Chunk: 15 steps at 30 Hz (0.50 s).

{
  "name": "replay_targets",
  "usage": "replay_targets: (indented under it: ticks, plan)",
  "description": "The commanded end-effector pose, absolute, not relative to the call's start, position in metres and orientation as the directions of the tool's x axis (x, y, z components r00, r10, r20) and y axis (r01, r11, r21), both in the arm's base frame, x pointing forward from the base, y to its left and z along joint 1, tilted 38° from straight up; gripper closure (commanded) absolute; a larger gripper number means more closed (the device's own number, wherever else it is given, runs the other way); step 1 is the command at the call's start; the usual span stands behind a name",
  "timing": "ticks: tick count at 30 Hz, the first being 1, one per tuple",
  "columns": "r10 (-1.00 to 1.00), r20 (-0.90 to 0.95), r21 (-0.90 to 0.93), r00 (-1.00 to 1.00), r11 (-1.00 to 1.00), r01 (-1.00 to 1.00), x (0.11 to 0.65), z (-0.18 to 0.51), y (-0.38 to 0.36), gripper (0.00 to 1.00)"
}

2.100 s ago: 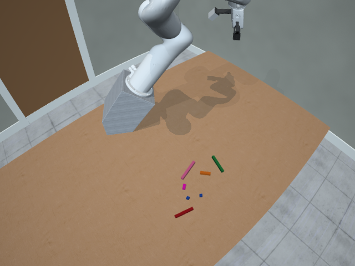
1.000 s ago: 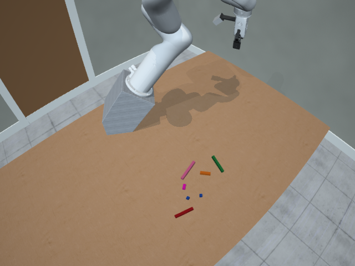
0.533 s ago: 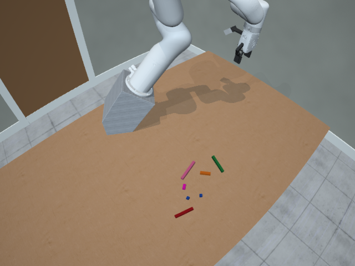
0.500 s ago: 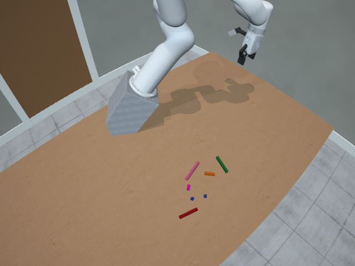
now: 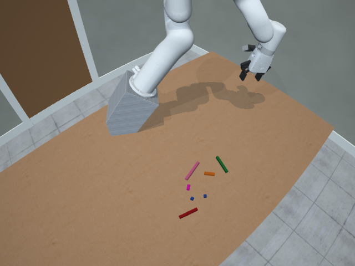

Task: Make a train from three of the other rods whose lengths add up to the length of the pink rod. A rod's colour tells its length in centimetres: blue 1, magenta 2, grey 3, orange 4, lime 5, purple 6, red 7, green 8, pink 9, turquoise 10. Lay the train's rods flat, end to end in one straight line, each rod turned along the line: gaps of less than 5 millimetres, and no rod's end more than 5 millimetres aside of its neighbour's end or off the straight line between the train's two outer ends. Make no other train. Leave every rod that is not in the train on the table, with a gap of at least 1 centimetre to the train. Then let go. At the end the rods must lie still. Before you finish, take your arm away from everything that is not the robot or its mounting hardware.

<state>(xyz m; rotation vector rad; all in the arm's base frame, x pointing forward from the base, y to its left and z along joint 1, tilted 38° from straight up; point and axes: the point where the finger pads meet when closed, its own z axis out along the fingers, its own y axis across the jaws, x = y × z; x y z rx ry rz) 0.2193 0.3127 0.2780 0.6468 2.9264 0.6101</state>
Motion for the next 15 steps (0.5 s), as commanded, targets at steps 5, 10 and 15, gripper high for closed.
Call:
replay_targets:
  ticks: [5,10,15]
  plan:
    - [0.587,0.125,0.35,-0.8,0.729,0.589,0.26,0.257,0.301,0.0]
    - [0.713,0.212,0.299,-0.668,0.604,0.739,0.292,0.238,0.283,0.0]
    - [0.799,0.278,0.248,-0.533,0.477,0.843,0.319,0.222,0.266,0.0]
